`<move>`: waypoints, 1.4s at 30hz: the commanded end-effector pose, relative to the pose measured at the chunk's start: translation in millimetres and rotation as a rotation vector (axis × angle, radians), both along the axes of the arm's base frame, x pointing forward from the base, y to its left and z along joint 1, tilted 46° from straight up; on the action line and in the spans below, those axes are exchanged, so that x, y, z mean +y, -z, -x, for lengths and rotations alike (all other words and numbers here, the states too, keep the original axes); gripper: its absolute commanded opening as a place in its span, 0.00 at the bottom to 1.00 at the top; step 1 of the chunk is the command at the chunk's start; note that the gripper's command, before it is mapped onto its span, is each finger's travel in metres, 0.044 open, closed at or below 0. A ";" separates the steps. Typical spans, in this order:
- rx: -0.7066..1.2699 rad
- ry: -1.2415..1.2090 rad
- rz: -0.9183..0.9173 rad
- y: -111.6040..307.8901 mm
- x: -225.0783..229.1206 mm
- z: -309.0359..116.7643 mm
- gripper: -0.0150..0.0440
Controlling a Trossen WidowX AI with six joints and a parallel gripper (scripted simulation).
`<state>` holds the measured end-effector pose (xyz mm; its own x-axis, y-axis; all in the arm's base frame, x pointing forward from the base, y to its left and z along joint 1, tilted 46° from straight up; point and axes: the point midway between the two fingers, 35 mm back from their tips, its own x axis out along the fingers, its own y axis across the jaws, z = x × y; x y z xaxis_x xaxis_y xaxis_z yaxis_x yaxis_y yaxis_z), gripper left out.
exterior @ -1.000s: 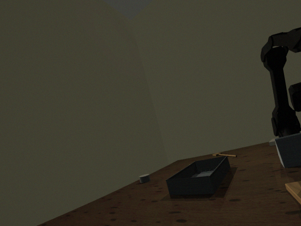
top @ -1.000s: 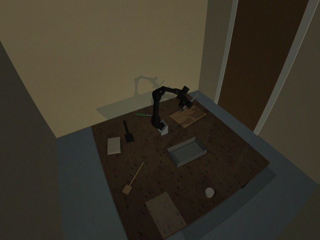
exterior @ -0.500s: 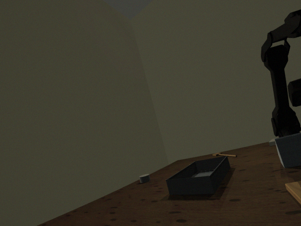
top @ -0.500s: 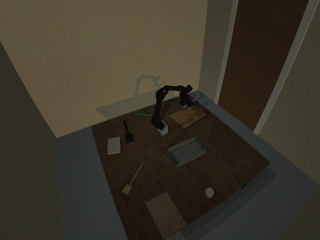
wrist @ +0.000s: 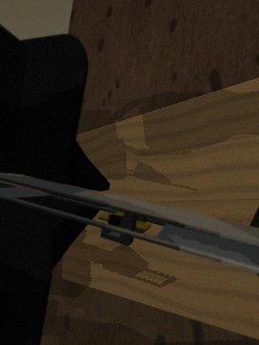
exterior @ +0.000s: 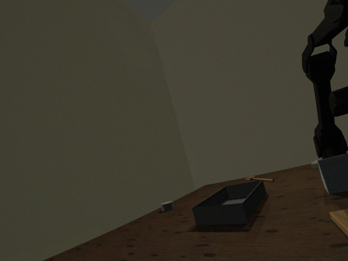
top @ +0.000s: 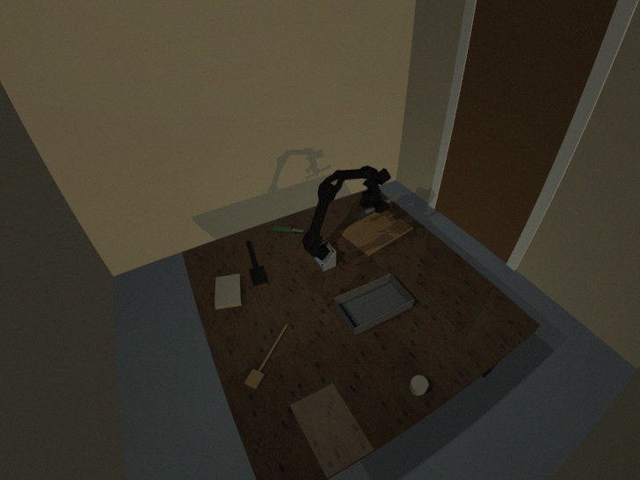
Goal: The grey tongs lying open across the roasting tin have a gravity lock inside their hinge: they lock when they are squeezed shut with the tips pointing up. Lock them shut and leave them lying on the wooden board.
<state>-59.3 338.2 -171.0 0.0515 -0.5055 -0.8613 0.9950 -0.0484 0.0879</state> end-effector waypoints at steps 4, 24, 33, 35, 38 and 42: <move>0.021 0.014 0.084 -10.7 3.3 -0.4 0.00; 0.043 0.040 0.225 -25.9 -0.4 -2.1 0.00; 0.043 0.040 0.225 -17.0 -6.0 -1.6 0.00; 0.043 0.040 0.224 -14.3 -7.8 -1.4 0.00; 0.043 0.040 0.224 -10.2 -10.6 -1.2 0.00; 0.043 0.040 0.224 -4.9 -14.5 -1.0 0.00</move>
<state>-57.5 327.0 -161.6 -0.0023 -0.6859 -0.7277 0.9955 -0.0706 0.0634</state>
